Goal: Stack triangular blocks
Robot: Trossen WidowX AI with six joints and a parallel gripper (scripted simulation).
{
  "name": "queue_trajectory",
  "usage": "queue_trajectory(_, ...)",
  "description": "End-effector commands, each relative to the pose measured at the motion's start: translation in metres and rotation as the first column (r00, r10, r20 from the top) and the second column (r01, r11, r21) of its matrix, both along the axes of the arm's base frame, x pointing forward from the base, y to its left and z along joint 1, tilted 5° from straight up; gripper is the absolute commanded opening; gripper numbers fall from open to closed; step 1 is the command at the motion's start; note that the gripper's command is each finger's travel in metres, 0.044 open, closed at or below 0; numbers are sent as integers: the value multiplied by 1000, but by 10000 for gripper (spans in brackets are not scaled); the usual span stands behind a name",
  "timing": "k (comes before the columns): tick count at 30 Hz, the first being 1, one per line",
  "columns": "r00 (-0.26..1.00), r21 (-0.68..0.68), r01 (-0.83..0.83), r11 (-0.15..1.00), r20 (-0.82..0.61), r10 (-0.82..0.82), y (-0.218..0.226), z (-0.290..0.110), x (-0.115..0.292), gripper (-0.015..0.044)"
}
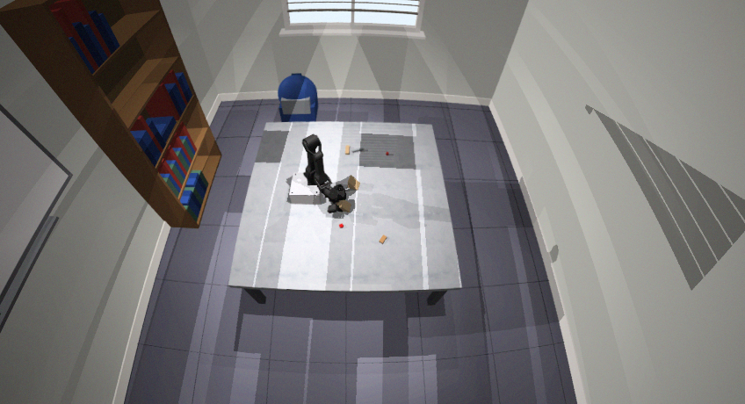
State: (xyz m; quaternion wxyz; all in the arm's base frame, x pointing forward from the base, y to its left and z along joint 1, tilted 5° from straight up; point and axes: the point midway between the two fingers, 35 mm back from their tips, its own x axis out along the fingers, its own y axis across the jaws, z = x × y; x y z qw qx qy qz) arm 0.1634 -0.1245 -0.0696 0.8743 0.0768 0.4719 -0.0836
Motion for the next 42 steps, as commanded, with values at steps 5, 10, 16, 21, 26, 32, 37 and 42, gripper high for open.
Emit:
queue_trajectory(5,1000,0,0,1000,0,0,0,0,0,262)
queue_trajectory(10,1000,0,0,1000,0,0,0,0,0,190)
queue_trajectory(16,1000,-1,0,1000,1,0,-5,10,3,32)
queue_trajectory(21,1000,-1,0,1000,1,0,-11,28,7,0)
queue_trajectory(26,1000,-2,0,1000,2,0,-14,49,9,0)
queue_trajectory(32,1000,-2,0,1000,2,0,-13,76,8,0)
queue_trajectory(37,1000,-2,0,1000,1,0,-9,99,4,0)
queue_trajectory(42,1000,-1,0,1000,1,0,-8,102,3,0)
